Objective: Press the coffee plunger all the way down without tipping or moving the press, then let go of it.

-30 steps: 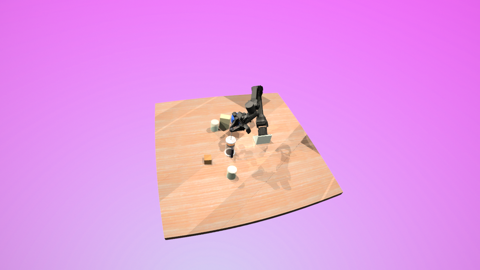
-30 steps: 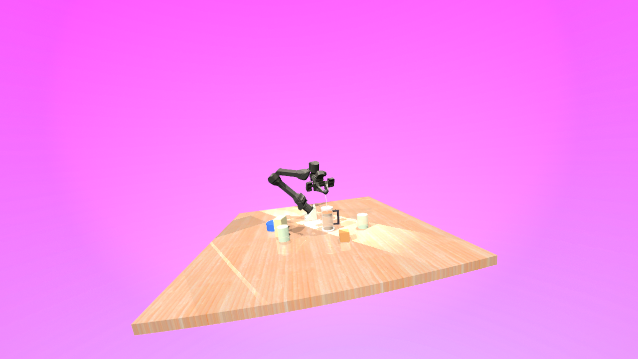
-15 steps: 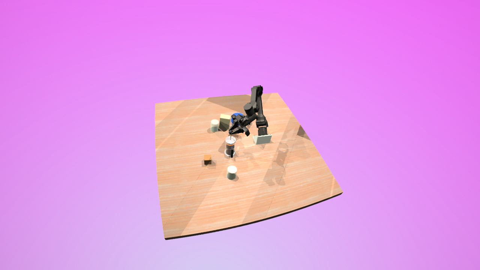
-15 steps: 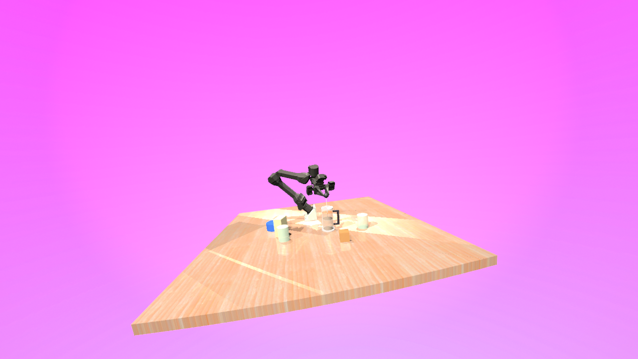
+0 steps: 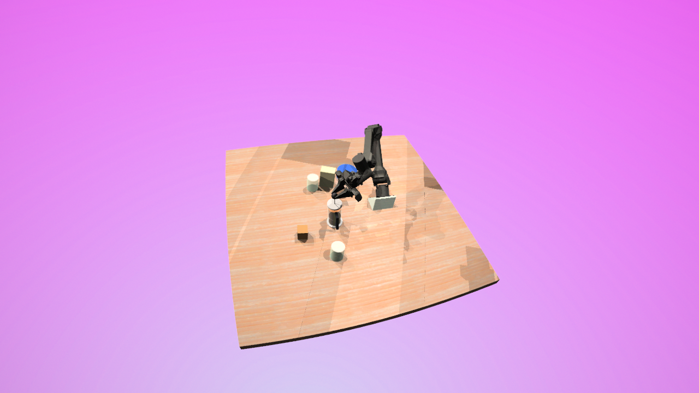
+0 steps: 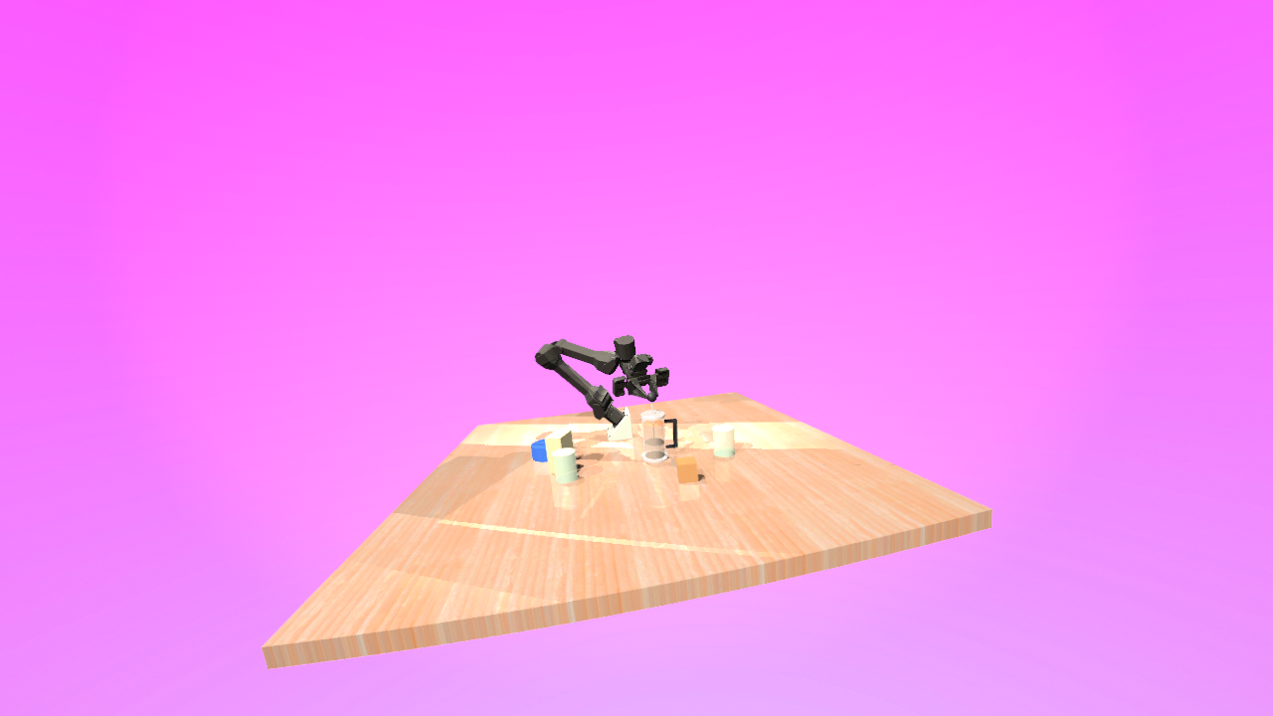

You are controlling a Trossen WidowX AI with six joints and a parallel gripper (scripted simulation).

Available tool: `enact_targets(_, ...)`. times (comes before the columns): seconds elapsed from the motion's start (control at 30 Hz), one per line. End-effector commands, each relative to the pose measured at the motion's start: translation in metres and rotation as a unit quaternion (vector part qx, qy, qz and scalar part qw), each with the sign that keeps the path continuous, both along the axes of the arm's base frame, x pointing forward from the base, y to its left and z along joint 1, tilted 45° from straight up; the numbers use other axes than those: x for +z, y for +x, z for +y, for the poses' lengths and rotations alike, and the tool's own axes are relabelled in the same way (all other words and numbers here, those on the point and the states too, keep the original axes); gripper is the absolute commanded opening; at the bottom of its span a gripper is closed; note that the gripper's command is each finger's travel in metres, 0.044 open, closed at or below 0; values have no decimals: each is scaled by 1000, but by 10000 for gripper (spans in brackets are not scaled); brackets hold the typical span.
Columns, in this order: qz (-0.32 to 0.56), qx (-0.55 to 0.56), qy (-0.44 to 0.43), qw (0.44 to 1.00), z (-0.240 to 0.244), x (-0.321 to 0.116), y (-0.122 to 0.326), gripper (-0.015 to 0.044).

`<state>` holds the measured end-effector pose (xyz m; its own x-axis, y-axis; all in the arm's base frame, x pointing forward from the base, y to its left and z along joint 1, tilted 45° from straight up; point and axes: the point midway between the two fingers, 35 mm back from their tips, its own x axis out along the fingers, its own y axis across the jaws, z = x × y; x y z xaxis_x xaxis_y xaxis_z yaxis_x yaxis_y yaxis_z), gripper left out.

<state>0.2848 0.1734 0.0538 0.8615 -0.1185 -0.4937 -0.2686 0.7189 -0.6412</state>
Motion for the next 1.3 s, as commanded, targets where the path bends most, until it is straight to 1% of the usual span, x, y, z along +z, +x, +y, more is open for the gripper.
enact_targets(0.0, 21, -10, -29, 999, -19, -19, -2, 121)
enact_targets(1.27, 20, -11, -29, 999, -13, -21, 5, 121)
